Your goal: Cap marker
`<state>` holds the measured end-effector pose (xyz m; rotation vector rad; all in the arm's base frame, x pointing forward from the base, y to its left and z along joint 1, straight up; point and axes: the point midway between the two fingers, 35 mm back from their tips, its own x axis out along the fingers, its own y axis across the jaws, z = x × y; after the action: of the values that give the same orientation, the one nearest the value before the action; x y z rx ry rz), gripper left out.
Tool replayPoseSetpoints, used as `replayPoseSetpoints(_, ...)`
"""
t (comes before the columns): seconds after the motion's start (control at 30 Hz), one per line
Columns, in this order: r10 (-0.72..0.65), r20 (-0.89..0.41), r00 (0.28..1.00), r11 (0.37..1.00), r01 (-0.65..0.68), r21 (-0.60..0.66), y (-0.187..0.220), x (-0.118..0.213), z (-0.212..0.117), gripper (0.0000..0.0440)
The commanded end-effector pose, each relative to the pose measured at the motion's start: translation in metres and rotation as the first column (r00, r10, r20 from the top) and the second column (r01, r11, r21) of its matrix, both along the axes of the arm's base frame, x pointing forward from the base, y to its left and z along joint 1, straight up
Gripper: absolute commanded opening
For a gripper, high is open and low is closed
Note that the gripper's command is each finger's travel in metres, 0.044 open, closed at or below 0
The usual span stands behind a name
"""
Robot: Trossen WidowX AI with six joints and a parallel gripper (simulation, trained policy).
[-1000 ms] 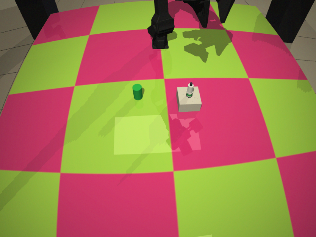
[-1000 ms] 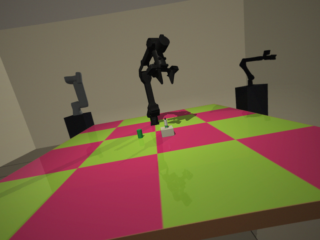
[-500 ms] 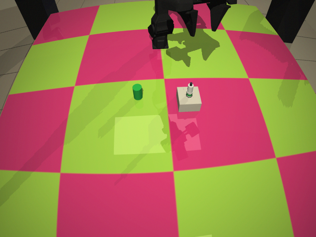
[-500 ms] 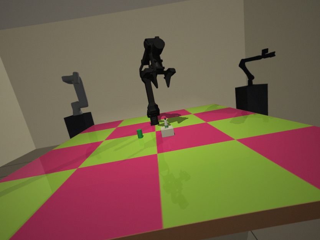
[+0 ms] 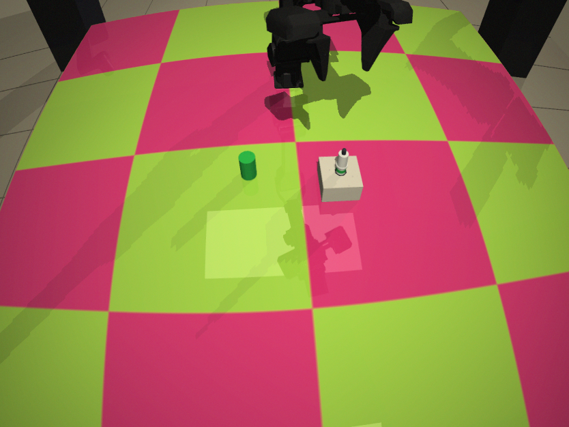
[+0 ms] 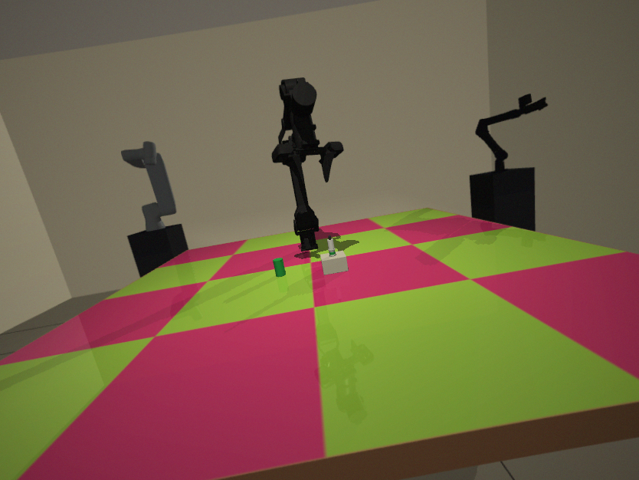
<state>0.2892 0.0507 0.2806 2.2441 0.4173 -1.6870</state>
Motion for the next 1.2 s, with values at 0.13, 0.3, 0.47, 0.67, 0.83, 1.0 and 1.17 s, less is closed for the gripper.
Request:
replayPoseSetpoints(0.13,-0.031,-0.032,0.999,1.0,0.031,-0.003,-0.013,0.007,-0.008,0.0331)
replayPoseSetpoints(0.3,-0.056,-0.048,0.997,0.998,0.056,-0.007,-0.023,0.011,-0.012,0.033)
replayPoseSetpoints(0.47,-0.08,-0.065,0.995,0.997,0.079,-0.011,-0.033,0.015,-0.017,0.0329)
replayPoseSetpoints(0.67,-0.107,-0.085,0.991,0.994,0.106,-0.016,-0.045,0.019,-0.023,0.0328)
replayPoseSetpoints(0.83,-0.128,-0.103,0.986,0.992,0.127,-0.021,-0.055,0.022,-0.029,0.0328)
replayPoseSetpoints(1.0,-0.147,-0.123,0.981,0.989,0.145,-0.025,-0.064,0.024,-0.035,0.0327)
replayPoseSetpoints(1.17,-0.163,-0.146,0.976,0.987,0.161,-0.03,-0.072,0.026,-0.041,0.0326)
